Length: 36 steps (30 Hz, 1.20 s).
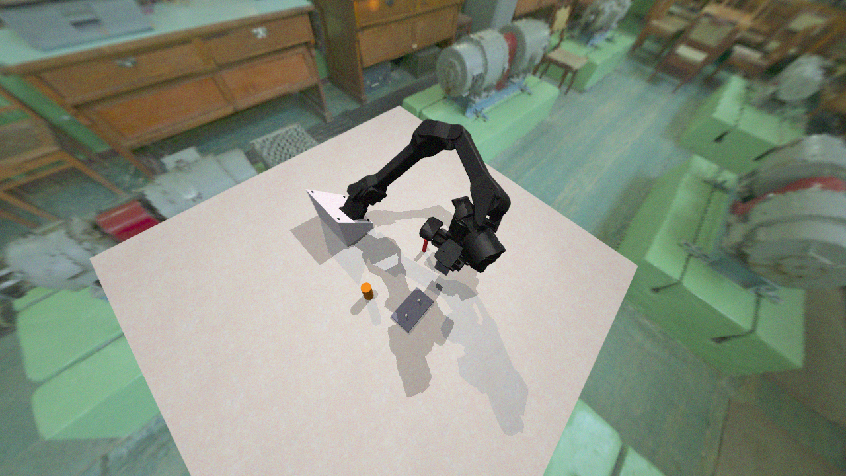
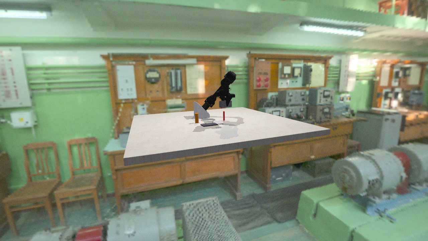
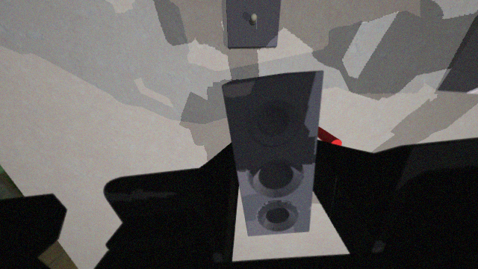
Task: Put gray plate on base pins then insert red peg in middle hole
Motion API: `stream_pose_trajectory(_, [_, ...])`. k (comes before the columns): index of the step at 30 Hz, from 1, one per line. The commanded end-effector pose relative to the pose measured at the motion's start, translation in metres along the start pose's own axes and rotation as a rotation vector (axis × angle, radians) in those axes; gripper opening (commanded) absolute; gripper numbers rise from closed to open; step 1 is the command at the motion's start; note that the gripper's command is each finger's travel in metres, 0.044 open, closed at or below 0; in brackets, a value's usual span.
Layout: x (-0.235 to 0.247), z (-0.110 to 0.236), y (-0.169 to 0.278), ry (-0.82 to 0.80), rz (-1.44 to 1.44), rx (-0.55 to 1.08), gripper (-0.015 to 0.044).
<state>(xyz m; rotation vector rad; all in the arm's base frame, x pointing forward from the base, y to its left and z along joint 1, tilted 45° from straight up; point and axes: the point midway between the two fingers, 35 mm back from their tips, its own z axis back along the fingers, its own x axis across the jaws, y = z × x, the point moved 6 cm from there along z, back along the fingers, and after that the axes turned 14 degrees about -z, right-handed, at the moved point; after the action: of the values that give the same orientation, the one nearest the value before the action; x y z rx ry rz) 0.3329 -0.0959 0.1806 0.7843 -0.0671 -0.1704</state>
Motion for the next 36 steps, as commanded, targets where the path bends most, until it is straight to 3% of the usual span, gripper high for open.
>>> stream_pose_trajectory(1, [0.004,-0.005,-0.014,0.001,-0.011,-0.002,0.0000])
stream_pose_trajectory(36, [0.019,-0.053,-0.106,0.000,-0.083,-0.010,0.0000])
